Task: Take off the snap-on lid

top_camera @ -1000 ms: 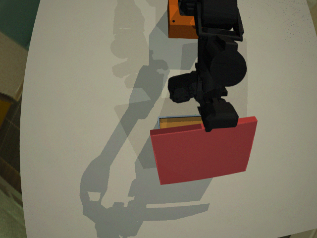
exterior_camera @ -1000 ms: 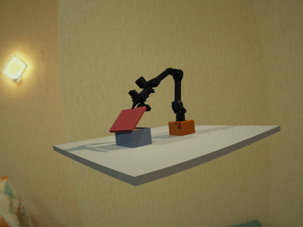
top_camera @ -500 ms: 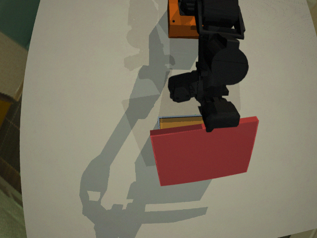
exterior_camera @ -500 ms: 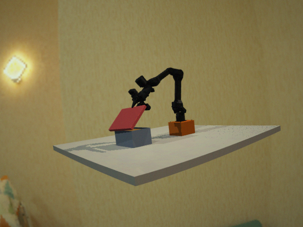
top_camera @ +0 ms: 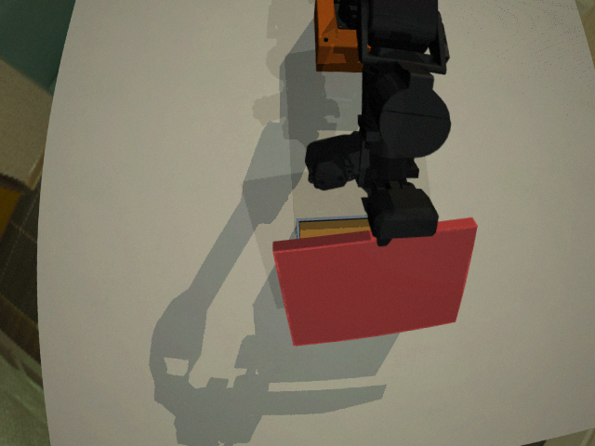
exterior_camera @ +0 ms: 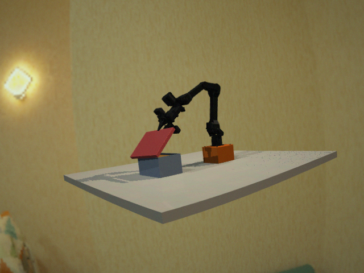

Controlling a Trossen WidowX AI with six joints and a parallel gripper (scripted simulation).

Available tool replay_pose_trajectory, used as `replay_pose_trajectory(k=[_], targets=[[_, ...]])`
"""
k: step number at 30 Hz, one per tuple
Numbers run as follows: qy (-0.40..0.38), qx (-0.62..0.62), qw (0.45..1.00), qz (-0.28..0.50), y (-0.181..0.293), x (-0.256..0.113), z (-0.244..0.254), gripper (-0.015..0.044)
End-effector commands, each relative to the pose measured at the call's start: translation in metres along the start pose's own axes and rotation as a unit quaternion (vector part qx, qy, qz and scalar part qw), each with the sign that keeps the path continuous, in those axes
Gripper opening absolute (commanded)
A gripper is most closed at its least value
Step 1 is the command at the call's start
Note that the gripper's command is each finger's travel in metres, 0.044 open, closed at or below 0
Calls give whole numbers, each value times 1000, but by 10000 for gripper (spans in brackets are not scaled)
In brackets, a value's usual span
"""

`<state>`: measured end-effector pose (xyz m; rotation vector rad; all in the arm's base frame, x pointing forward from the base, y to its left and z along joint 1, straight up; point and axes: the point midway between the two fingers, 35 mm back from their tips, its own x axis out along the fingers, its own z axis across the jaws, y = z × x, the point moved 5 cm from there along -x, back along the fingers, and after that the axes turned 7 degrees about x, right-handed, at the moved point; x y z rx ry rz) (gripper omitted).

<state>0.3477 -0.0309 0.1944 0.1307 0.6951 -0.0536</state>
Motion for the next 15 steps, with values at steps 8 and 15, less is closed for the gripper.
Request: replay_pose_trajectory(k=[8,15], targets=[[-9,-3,1000,2,-22,-4,4,0],[-9,-4,1000,1,-36,-5,4,0]])
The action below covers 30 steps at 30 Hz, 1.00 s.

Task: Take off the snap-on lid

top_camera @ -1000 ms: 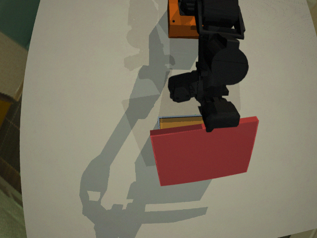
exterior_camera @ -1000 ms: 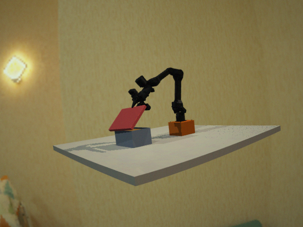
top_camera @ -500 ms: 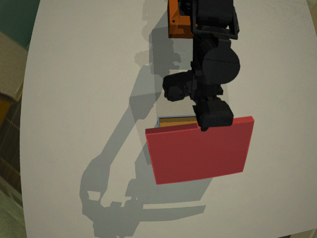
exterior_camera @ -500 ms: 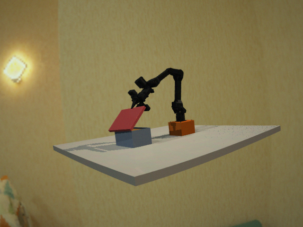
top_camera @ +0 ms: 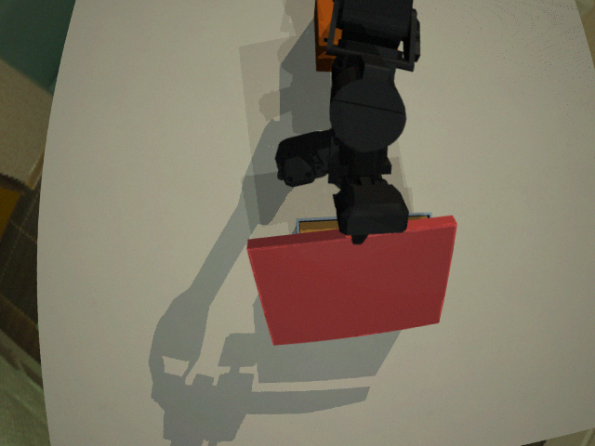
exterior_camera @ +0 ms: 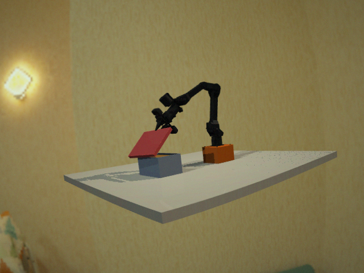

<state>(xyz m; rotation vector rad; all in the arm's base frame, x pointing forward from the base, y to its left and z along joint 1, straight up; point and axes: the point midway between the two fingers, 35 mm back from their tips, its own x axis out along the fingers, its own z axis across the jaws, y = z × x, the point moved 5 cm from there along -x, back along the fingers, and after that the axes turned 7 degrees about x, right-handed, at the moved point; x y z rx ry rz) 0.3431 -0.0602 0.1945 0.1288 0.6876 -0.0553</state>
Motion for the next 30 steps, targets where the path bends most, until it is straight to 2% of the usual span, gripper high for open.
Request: replay_pose_trajectory(k=[1,30], targets=[[-5,-3,1000,2,-9,-2,3,0],[-5,-5,1000,0,-67,-8,6,0]])
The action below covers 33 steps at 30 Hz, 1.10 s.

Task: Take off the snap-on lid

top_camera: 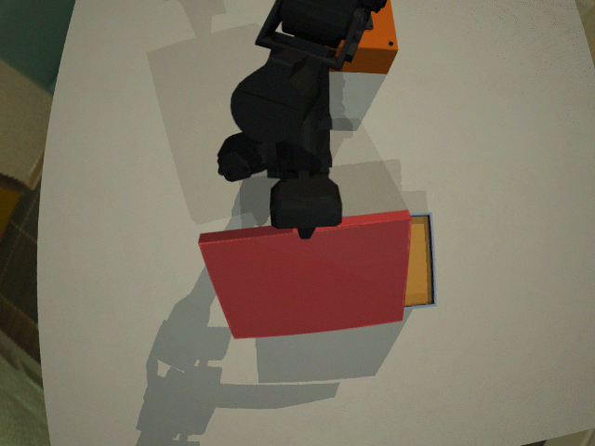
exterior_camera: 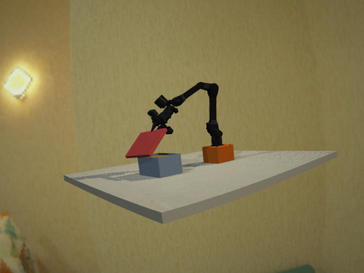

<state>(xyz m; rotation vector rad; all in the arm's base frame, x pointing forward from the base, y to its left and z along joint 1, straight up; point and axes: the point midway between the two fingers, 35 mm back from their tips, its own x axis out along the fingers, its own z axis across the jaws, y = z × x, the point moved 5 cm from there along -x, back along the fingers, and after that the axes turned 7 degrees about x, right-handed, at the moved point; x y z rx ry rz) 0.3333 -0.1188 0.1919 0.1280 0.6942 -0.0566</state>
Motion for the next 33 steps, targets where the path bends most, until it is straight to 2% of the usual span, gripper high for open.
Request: replay_pose_trajectory(k=[1,33], targets=[[-8,-5,1000,1,-9,-3,6,0],[-8,-7,1000,0,-73,-9,9,0]])
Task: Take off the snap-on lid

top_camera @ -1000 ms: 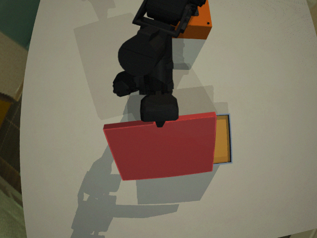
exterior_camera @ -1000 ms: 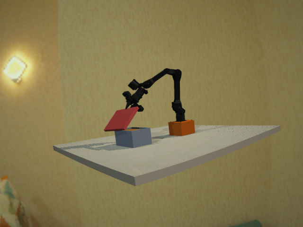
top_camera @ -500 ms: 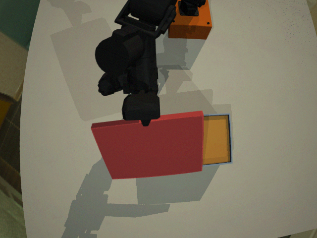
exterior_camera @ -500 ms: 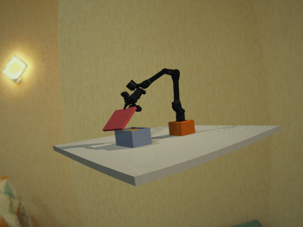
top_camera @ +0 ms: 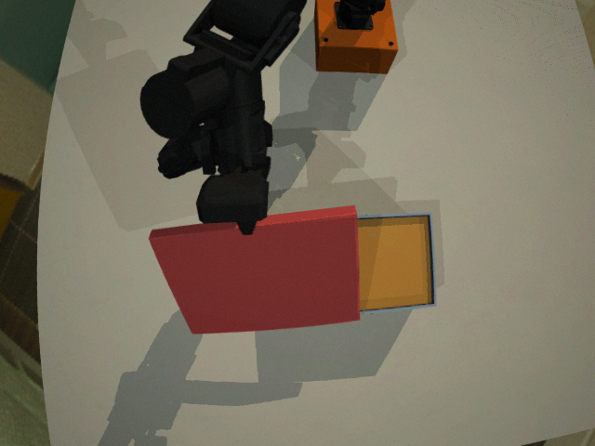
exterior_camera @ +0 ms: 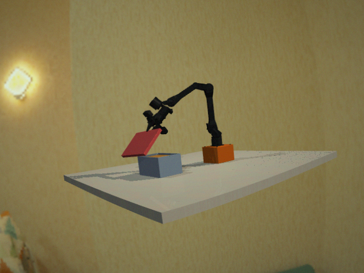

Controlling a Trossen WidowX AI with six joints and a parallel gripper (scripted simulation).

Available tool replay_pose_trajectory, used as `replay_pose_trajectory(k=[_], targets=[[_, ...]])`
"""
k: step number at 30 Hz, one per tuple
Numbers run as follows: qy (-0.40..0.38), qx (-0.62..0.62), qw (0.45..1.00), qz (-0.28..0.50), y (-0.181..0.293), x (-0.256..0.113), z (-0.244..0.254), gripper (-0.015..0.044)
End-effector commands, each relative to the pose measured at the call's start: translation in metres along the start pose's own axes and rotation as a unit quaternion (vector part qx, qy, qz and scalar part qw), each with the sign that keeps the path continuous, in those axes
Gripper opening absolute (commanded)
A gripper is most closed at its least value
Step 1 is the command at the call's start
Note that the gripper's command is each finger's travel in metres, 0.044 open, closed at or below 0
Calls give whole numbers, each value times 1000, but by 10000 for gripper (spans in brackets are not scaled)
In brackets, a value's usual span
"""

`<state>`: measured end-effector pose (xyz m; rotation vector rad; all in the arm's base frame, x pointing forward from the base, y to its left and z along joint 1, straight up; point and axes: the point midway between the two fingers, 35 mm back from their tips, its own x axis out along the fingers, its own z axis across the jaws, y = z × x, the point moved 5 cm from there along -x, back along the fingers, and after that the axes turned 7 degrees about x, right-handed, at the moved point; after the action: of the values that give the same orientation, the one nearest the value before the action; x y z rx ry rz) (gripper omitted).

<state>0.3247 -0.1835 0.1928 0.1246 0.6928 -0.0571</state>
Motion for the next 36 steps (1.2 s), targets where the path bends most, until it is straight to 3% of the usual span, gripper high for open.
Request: replay_pose_trajectory(k=[1,36], targets=[[-7,-5,1000,0,-10,-3,5,0],[-7,-7,1000,-1,-79,-10,9,0]])
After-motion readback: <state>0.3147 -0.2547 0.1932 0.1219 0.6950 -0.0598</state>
